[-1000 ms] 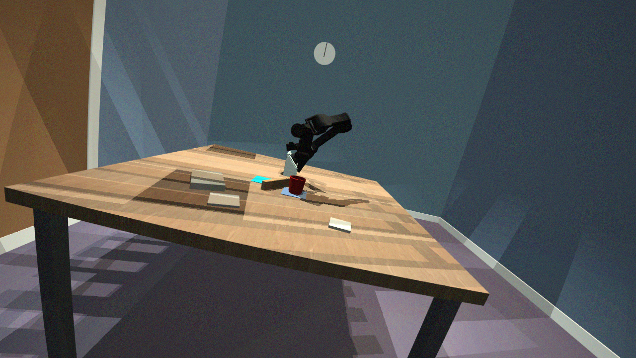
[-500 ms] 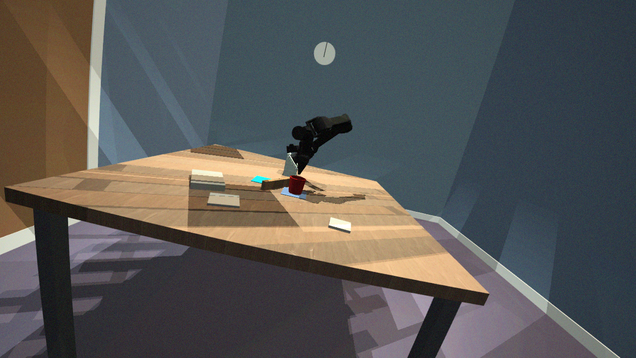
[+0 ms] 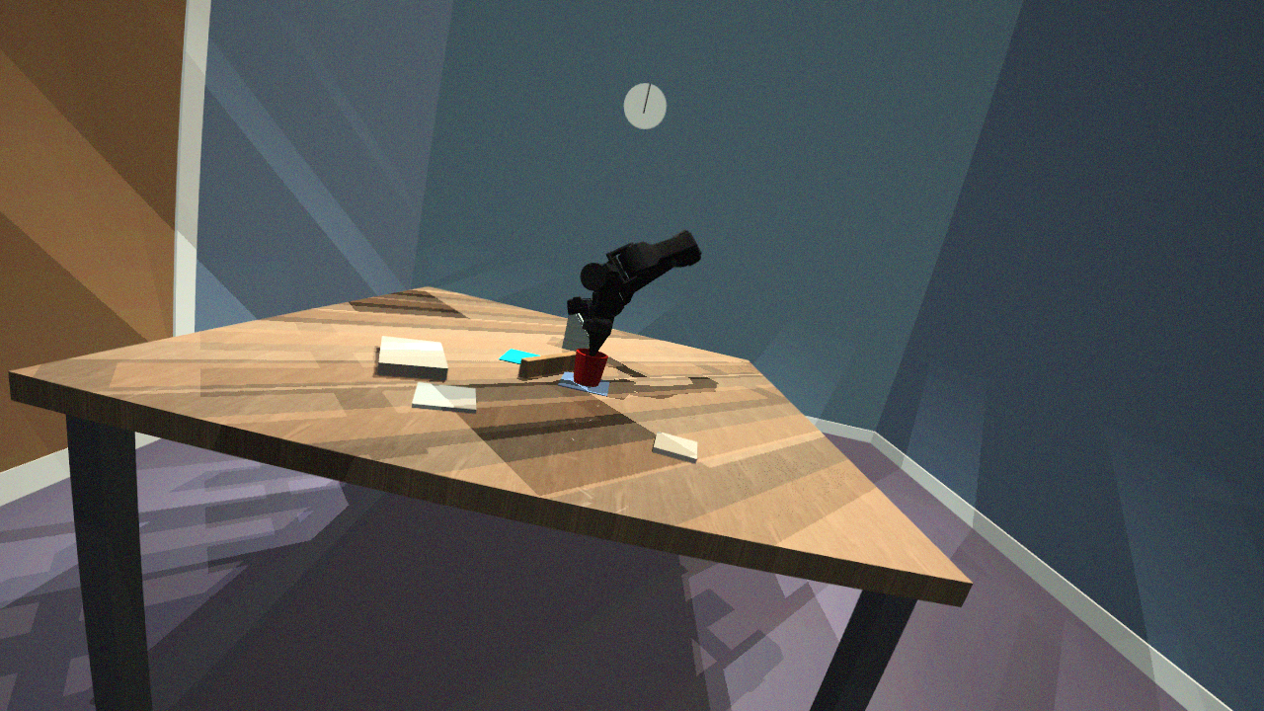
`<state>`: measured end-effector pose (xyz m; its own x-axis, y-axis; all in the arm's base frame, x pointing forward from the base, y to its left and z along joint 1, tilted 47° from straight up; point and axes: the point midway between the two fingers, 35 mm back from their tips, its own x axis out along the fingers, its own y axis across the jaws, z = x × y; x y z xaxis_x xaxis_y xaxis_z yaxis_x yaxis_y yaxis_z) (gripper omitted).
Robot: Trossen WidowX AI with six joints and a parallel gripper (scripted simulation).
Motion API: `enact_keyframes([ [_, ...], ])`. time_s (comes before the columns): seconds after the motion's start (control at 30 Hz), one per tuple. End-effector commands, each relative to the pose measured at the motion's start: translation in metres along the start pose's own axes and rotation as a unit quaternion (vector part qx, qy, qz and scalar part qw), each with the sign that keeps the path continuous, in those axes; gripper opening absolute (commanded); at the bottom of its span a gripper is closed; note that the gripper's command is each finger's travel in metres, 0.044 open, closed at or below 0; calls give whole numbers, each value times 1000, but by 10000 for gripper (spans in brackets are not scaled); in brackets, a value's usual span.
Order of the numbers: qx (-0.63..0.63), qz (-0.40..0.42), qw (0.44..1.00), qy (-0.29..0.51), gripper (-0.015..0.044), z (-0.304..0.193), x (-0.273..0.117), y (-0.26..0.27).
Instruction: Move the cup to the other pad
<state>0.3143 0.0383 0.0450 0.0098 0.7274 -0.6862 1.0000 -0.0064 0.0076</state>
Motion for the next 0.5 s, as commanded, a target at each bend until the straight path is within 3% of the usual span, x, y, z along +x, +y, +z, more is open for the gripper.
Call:
enact_keyframes([
  [0.0, 3, 0, 1000, 2, 148, 0, 6, -1],
  [0.47, 3, 0, 1000, 3, 148, -1, 26, -3],
])
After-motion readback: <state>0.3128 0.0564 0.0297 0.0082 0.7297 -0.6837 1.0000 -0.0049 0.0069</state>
